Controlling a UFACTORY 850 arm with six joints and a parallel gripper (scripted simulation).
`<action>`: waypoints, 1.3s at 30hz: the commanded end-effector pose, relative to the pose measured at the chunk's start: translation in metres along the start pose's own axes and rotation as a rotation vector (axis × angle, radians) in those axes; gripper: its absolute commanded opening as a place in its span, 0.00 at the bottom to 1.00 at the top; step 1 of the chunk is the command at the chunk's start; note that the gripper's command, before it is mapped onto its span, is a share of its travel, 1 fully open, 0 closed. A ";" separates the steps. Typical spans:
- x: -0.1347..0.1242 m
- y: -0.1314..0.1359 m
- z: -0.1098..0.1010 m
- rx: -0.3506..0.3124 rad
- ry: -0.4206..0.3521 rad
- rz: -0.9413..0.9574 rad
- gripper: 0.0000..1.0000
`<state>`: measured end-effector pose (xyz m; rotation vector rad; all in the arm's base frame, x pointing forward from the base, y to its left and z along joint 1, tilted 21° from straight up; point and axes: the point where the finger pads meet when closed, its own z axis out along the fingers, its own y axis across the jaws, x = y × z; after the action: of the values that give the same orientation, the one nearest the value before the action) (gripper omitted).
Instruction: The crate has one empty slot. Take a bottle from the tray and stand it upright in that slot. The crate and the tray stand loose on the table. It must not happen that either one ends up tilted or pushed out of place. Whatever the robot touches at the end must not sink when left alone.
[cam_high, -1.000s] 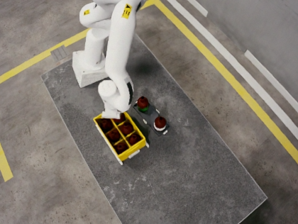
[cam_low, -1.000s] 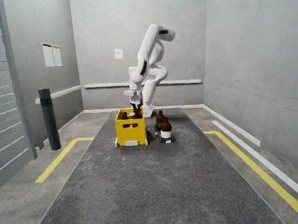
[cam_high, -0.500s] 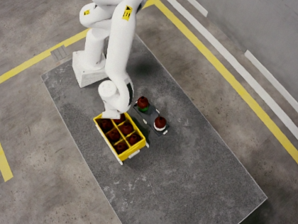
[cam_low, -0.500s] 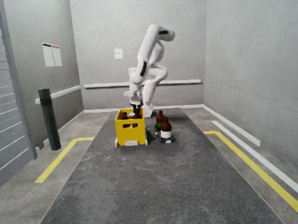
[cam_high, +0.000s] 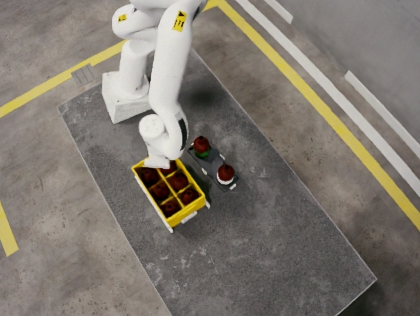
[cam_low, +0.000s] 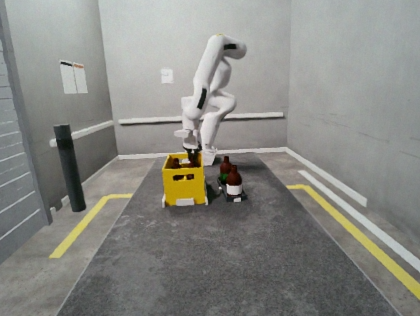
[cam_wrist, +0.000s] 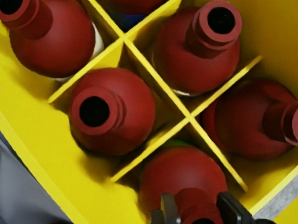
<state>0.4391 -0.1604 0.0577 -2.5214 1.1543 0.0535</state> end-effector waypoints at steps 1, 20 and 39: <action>0.001 0.000 0.001 0.001 0.002 0.000 0.00; 0.001 0.000 0.005 0.001 0.002 0.000 0.00; 0.001 0.000 0.005 0.001 0.002 0.000 0.65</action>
<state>0.4398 -0.1585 0.0526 -2.5214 1.1543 0.0533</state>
